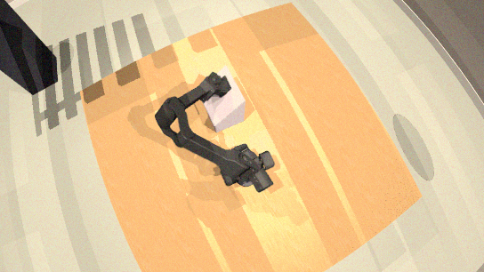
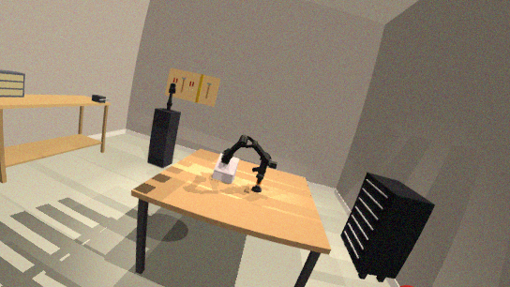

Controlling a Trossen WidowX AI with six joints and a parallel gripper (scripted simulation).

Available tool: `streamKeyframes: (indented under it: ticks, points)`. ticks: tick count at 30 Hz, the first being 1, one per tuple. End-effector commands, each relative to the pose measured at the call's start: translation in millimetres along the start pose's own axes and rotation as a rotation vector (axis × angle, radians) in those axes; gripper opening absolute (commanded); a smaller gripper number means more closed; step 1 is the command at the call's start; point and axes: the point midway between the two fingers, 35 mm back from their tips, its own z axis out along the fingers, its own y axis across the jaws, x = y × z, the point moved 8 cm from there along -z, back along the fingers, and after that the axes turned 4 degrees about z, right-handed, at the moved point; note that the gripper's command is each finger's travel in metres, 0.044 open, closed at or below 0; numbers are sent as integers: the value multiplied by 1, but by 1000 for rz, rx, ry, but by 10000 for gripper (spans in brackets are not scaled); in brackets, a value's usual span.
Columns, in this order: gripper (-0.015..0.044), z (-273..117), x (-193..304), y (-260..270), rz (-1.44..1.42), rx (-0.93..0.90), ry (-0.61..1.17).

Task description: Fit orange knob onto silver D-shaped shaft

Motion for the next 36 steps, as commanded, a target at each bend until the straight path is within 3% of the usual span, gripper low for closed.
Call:
streamKeyframes:
  ticks: [1, 14, 36]
  points:
    - [0, 1, 0, 0, -2, -1, 1]
    - [0, -4, 1, -1, 129, 0, 1]
    - [0, 0, 1, 0, 1640, 1, 2]
